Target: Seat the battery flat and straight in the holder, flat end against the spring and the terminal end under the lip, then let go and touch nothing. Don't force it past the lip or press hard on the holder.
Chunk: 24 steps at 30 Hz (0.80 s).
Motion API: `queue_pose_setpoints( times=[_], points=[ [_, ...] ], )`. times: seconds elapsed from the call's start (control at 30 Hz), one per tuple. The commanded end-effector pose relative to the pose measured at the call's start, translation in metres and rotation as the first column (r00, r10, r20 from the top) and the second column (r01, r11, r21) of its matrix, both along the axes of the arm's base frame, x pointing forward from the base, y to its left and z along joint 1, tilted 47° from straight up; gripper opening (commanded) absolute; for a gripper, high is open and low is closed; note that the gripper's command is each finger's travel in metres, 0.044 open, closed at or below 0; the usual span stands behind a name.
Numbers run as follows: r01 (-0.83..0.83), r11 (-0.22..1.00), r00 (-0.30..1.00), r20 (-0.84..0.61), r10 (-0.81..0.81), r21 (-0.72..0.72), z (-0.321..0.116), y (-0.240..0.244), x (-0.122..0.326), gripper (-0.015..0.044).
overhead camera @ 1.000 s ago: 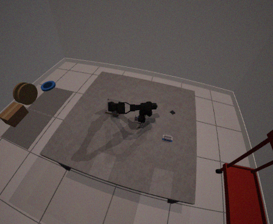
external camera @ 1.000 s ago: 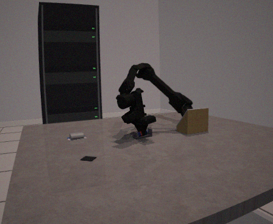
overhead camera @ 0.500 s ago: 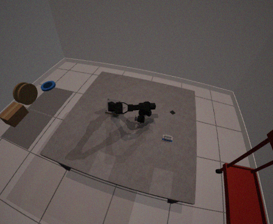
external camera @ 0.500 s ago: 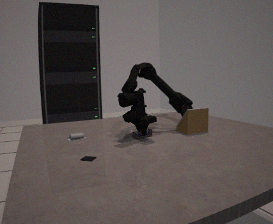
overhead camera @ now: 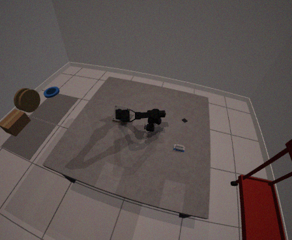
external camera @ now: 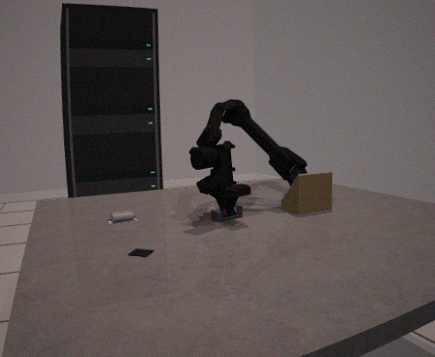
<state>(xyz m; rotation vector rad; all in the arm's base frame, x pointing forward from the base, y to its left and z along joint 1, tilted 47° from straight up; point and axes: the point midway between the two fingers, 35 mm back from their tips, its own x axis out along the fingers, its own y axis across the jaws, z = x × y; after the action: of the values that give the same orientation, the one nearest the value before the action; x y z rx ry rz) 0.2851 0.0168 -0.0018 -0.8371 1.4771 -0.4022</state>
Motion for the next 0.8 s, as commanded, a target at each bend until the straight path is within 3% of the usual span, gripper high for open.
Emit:
queue_pose_setpoints(
  times=[0.0,0.77],
  points=[
    [-0.006,1.000,1.000,0.005,0.006,-0.001,0.0011,-0.0019,-0.0035,0.0077],
    [-0.014,1.000,1.000,0.012,0.014,0.008,0.0017,-0.0042,-0.0101,0.0077]
  ],
)
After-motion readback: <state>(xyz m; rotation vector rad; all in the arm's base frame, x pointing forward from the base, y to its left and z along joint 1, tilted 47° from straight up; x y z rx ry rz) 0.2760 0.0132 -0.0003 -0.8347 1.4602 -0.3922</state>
